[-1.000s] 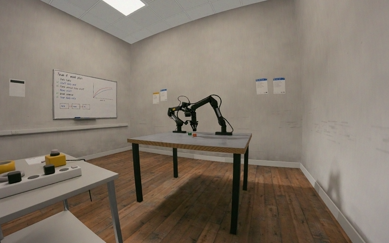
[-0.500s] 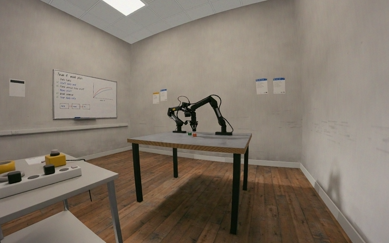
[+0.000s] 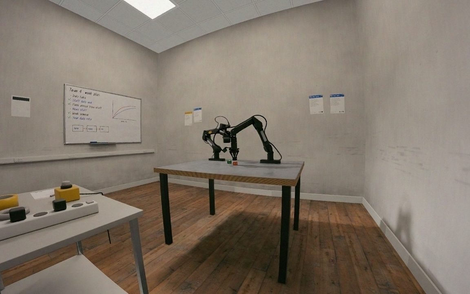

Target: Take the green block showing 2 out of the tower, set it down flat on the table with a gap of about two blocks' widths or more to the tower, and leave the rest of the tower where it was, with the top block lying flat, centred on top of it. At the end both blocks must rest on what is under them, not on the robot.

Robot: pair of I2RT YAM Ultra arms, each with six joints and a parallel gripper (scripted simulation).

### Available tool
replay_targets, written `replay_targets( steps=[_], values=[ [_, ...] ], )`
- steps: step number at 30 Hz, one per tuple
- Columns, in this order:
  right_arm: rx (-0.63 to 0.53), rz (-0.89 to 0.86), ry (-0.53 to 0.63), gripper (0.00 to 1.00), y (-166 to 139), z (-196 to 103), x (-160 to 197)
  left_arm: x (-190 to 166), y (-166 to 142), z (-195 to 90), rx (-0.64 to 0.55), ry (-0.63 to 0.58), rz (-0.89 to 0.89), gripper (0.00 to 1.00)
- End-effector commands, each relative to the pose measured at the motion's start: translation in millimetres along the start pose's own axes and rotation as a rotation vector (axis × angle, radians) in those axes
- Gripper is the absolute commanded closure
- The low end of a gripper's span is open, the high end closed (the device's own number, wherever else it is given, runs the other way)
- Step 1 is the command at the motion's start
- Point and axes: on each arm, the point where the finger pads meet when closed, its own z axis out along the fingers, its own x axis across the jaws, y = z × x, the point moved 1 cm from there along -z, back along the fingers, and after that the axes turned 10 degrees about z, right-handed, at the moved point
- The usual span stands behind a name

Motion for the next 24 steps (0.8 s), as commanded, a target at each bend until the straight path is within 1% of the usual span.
replay_targets(
  steps=[1, 24],
  values=[
    [-0.044, 0.007, 0.015, 0.00, 9.2, -4.8, 4.2, 1.0, -1.0, 7.1, 0.000, 0.000, 0.000, 0.73],
    [-0.044, 0.007, 0.015, 0.00, 9.2, -4.8, 4.2, 0.6, -0.9, 16.1, 0.000, 0.000, 0.000, 0.73]
  ],
)
